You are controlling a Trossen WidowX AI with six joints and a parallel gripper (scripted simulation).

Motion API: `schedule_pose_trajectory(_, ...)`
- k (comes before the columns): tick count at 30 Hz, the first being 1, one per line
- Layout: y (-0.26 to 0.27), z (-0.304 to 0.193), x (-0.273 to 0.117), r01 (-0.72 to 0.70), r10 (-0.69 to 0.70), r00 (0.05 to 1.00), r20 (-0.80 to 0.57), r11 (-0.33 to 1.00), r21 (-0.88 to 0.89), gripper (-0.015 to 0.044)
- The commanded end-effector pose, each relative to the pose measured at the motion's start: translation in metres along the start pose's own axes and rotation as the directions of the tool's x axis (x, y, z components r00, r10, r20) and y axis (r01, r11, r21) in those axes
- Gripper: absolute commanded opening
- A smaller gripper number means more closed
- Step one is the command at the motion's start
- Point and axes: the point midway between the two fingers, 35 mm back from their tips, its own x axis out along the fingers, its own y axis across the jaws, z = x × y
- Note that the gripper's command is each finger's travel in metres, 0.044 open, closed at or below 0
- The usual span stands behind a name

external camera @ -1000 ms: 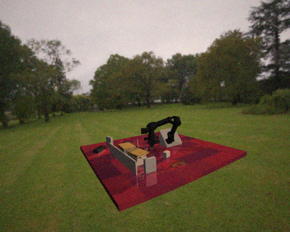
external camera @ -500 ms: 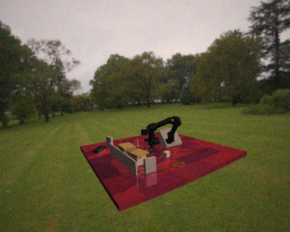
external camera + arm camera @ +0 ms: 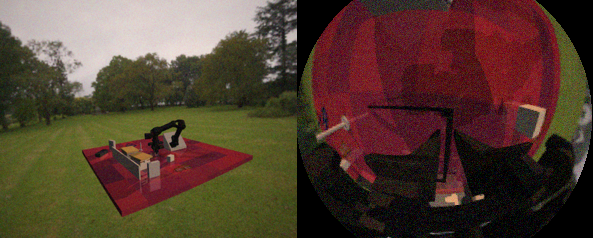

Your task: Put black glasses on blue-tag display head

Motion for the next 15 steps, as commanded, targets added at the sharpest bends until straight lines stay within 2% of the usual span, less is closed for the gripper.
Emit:
schedule_pose_trajectory(1,0.0000,-0.0002,-0.0003,0.000,0.000,1.000,0.000,1.000,-0.001,0.0108)
schedule_pose_trajectory(15,0.0053,0.0002,-0.0046,0.001,-0.001,1.000,-0.002,1.000,0.000,0.0108)
